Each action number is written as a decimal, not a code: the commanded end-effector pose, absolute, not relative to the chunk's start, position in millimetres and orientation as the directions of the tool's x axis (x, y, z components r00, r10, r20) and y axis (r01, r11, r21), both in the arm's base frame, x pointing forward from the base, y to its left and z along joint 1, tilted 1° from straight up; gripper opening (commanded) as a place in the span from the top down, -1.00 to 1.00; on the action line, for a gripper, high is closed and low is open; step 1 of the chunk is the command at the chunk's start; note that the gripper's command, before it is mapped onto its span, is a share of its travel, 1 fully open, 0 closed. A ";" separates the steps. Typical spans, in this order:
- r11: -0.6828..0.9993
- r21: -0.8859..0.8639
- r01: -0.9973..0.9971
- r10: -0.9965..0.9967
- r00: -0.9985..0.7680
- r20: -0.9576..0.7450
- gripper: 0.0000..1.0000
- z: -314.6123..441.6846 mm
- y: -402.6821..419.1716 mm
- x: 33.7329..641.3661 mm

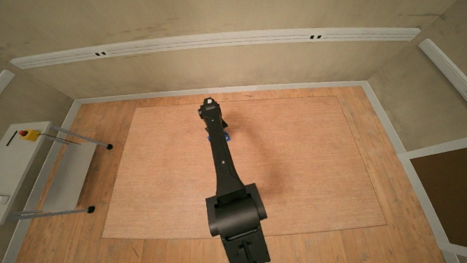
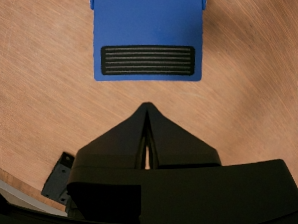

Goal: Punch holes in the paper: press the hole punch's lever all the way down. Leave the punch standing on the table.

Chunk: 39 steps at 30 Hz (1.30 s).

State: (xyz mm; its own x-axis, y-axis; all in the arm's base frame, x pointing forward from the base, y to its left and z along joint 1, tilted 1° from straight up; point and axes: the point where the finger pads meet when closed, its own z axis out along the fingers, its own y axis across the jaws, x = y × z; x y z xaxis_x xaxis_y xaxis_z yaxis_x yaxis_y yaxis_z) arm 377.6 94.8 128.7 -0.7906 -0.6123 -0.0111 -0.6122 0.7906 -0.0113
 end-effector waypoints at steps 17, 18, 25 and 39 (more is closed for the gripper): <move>0.799 -0.017 -0.601 -0.601 -0.799 -0.016 1.00 121.3 92.3 381.2; 0.799 -0.016 -0.601 -0.601 -0.799 -0.015 1.00 119.3 92.0 381.0; 0.797 -0.016 -0.603 -0.603 -0.797 -0.013 1.00 107.1 90.0 379.5; 0.792 -0.018 -0.610 -0.611 -0.792 -0.018 1.00 86.8 88.0 377.9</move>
